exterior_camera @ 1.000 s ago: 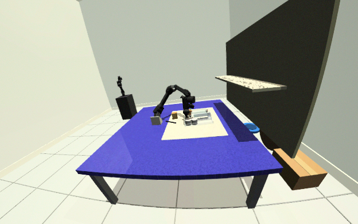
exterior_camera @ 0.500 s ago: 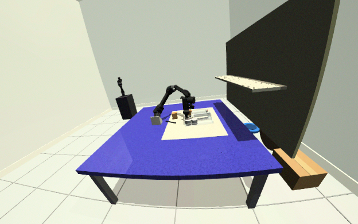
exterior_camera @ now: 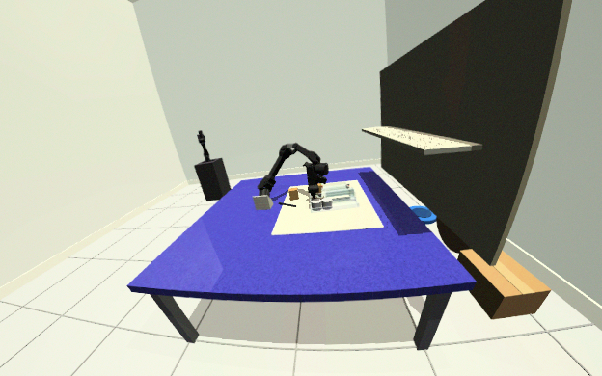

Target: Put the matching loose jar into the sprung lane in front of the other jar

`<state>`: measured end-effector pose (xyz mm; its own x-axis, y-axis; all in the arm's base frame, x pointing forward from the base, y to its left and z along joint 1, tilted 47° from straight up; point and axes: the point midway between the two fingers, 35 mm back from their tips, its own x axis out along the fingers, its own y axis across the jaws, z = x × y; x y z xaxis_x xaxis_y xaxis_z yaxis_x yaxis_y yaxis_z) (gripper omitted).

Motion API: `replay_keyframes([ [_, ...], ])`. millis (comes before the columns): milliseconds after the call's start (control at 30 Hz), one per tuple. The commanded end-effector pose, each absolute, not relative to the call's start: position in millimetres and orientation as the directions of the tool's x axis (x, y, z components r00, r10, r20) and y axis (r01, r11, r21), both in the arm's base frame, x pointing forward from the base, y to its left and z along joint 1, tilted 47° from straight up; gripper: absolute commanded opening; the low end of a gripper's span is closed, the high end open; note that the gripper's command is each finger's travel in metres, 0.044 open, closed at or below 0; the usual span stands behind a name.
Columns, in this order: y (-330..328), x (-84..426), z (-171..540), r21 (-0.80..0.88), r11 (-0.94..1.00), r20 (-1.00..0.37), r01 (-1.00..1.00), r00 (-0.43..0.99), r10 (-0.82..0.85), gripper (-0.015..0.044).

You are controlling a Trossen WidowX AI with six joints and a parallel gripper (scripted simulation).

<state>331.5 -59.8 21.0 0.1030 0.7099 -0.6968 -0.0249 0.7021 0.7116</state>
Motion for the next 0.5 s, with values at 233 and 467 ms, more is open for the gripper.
replay_keyframes([
  [233, -55.3, 335.2, 20.1, 0.716, 0.697, -0.690, -0.035, 0.116, 0.715, 0.0000],
  [467, -53.7, 335.0, 18.5, 0.716, 0.697, -0.690, -0.035, 0.116, 0.715, 0.0000],
])
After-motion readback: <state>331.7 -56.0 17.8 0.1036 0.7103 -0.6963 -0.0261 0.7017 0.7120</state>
